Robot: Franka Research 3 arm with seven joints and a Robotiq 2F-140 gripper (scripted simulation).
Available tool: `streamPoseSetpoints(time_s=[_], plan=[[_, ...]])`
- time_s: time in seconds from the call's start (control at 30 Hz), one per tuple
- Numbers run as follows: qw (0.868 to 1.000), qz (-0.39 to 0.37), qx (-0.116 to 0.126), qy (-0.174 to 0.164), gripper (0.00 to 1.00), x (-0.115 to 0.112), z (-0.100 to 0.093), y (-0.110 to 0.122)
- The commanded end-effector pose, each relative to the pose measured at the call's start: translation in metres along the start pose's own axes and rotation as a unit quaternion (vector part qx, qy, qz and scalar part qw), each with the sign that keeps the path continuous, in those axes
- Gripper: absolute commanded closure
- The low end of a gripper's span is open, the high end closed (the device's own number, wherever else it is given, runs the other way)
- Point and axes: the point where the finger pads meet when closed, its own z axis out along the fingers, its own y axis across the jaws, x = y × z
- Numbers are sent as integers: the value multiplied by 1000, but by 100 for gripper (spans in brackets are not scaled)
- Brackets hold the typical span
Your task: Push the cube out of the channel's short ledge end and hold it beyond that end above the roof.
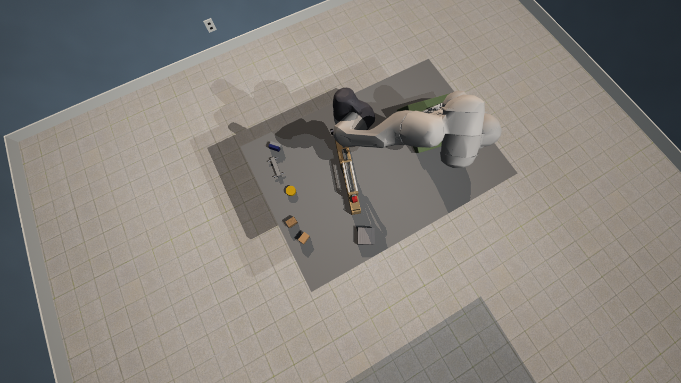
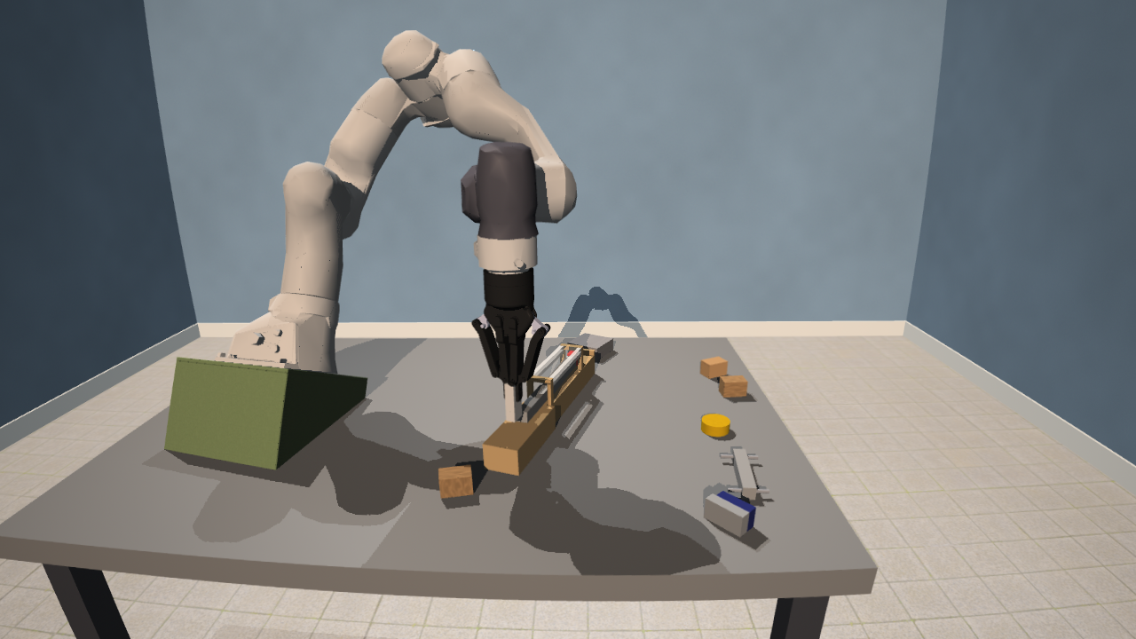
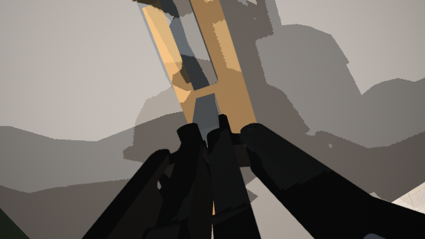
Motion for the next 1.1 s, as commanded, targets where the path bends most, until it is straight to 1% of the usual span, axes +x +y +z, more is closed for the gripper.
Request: streamPoseSetpoints(time_s=[0.0, 0.23, 1.07], plan=[[1000, -15, -5, -1, 100, 0, 5, 3], [1000, -15, -5, -1, 100, -1, 13, 3], [1000, -15, -5, -1, 100, 20, 14, 3]])
